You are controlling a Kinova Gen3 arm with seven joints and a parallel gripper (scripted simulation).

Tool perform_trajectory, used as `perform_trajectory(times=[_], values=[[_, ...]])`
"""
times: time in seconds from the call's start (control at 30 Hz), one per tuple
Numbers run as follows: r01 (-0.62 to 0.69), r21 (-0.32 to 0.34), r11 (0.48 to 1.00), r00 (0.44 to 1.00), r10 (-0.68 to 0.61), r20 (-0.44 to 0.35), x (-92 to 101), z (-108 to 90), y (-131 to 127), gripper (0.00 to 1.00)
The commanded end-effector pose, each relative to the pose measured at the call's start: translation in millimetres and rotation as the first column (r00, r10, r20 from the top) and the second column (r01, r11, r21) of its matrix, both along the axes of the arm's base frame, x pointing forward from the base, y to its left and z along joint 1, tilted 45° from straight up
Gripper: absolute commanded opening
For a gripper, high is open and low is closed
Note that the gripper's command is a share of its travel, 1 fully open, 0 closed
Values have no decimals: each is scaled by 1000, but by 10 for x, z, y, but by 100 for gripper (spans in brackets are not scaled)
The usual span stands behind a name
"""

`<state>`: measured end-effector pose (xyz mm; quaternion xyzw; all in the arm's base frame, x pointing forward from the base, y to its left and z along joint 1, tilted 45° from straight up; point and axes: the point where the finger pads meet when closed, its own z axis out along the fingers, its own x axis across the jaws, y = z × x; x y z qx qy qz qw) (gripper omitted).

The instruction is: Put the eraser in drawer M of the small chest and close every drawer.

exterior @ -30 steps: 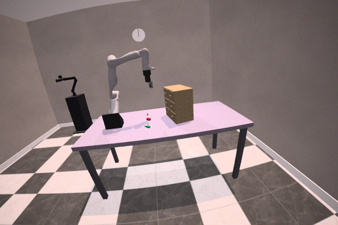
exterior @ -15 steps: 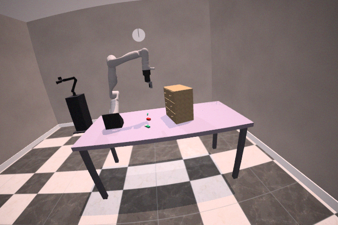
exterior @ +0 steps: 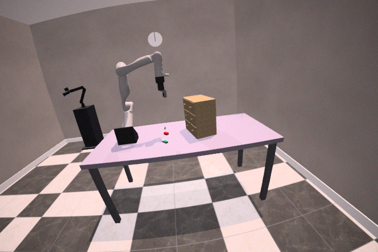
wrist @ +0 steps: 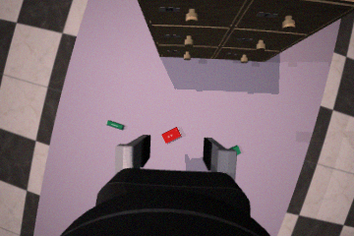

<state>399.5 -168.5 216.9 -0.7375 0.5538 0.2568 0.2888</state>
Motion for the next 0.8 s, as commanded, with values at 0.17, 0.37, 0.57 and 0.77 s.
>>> perform_trajectory(times=[0.17,0.37,0.57,0.77], values=[[11,-3,1000,1000,-11,-1,-103,-41,-174,100],[11,-3,1000,1000,-11,-1,-103,-42,-174,100],[17,1,1000,1000,-17,6,-97,-47,-166,100],[39,11,999,999,-40,30,-79,-65,-139,100]])
